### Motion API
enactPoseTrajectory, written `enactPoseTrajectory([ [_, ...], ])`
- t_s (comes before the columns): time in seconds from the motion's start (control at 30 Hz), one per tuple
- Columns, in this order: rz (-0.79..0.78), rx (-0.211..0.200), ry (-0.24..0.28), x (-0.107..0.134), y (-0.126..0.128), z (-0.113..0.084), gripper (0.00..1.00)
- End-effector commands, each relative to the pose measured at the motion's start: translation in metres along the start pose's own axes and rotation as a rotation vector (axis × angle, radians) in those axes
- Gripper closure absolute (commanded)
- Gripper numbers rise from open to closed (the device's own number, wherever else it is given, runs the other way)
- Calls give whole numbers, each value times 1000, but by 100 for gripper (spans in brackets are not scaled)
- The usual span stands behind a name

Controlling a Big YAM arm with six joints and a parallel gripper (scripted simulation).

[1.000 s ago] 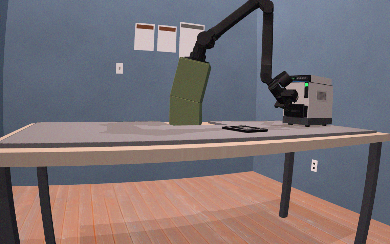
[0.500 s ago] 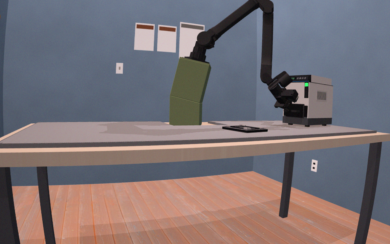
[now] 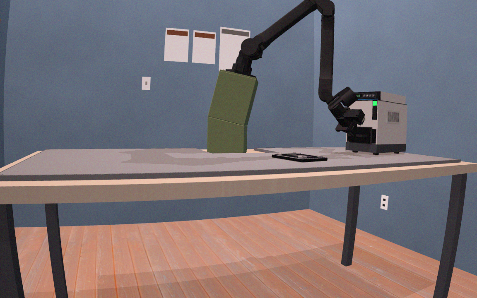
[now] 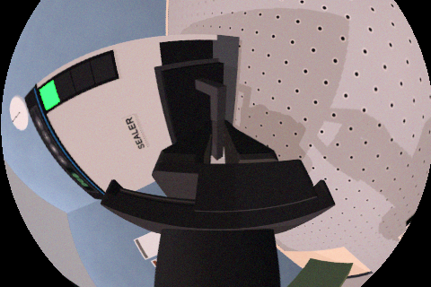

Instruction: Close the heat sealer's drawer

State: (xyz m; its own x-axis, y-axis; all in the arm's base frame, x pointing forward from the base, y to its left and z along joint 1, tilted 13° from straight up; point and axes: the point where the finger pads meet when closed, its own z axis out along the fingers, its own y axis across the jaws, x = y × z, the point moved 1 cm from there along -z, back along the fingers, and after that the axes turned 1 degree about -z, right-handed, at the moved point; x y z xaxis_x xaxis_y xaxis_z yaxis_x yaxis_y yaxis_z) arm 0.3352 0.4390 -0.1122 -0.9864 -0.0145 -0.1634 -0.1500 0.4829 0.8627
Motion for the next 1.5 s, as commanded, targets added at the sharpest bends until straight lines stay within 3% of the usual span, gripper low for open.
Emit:
enactPoseTrajectory([
  [0.0, 30, 31, 5, 4, -13, -2, 100],
  [1.47, 19, 20, 12, 6, 0, 11, 100],
])
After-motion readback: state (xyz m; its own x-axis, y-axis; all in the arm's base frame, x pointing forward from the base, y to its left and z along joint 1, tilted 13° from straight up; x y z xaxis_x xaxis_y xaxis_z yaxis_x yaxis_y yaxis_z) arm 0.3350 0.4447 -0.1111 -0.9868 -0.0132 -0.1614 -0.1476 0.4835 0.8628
